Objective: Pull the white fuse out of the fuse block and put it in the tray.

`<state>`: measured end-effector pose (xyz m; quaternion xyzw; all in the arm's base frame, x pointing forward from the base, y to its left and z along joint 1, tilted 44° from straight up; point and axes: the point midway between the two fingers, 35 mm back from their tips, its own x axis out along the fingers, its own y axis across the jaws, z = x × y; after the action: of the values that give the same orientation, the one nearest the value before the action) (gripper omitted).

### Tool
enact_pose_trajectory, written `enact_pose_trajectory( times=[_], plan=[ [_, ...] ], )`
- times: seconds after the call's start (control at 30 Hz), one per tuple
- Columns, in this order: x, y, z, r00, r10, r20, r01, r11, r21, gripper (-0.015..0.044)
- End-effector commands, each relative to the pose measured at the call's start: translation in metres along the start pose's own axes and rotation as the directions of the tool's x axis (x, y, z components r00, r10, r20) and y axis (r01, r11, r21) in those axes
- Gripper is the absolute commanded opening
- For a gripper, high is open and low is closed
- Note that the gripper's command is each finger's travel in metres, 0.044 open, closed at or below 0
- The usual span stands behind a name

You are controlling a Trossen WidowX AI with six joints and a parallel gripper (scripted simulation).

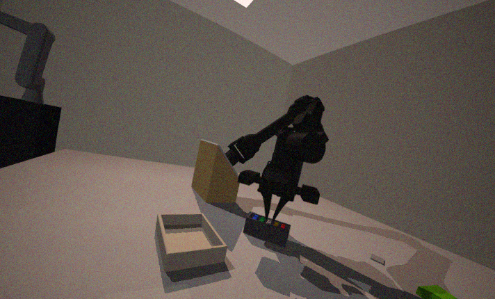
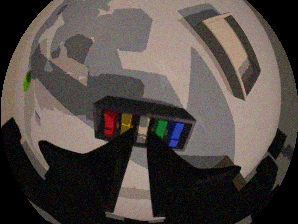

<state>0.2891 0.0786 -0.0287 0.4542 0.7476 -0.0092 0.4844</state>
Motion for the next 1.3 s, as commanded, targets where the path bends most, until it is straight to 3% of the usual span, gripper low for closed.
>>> enact_pose_trajectory(
  times=[0.0, 1.1, 1.27],
  plan=[
    [0.002, -0.001, 0.0, 1.0, 0.0, -0.007, 0.0, 1.0, 0.007, 0.0064],
    [0.012, -0.001, -0.001, 1.0, 0.001, -0.007, 0.0, 1.0, 0.007, 0.0064],
    [0.011, 0.0, 0.0, 1.0, -0.001, -0.002, 0.001, 1.0, 0.001, 0.003]
  ],
)
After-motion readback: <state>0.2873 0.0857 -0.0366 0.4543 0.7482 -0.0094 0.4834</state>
